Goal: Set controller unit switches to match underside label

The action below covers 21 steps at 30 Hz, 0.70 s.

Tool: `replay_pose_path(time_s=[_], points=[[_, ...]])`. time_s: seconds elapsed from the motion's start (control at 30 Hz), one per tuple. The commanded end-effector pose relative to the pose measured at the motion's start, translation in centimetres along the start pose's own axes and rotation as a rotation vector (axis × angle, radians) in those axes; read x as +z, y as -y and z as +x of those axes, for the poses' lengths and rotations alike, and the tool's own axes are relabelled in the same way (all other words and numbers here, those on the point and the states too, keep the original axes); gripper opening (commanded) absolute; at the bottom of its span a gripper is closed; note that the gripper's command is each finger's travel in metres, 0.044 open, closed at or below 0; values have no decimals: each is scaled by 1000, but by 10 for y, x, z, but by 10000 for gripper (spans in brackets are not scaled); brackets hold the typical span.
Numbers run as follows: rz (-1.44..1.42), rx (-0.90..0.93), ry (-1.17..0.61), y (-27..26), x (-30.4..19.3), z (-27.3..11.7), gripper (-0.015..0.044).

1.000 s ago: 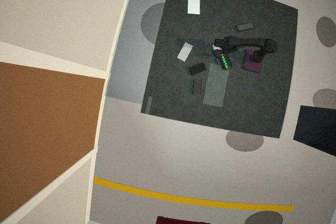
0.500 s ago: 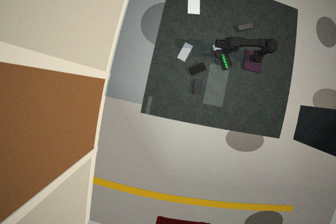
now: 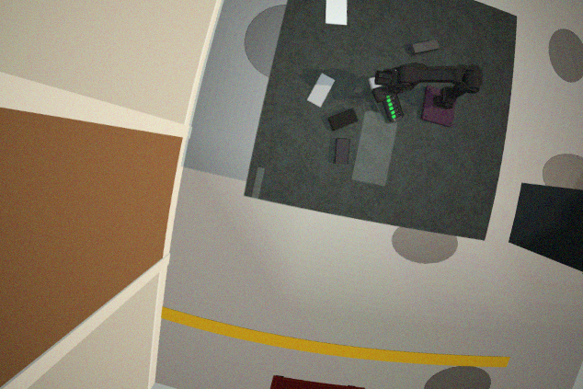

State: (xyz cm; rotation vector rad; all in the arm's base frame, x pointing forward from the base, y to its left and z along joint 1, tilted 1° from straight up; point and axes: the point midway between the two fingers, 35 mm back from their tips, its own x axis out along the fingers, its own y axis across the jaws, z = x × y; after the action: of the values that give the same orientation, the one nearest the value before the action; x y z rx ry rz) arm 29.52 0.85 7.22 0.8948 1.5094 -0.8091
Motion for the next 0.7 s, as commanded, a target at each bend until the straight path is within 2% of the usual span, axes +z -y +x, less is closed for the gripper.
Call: replay_pose_path(time_s=[0.0,0.67], points=[[1,11,14,-1,-3,-7,336],[1,11,46,0,-14,-15,336]])
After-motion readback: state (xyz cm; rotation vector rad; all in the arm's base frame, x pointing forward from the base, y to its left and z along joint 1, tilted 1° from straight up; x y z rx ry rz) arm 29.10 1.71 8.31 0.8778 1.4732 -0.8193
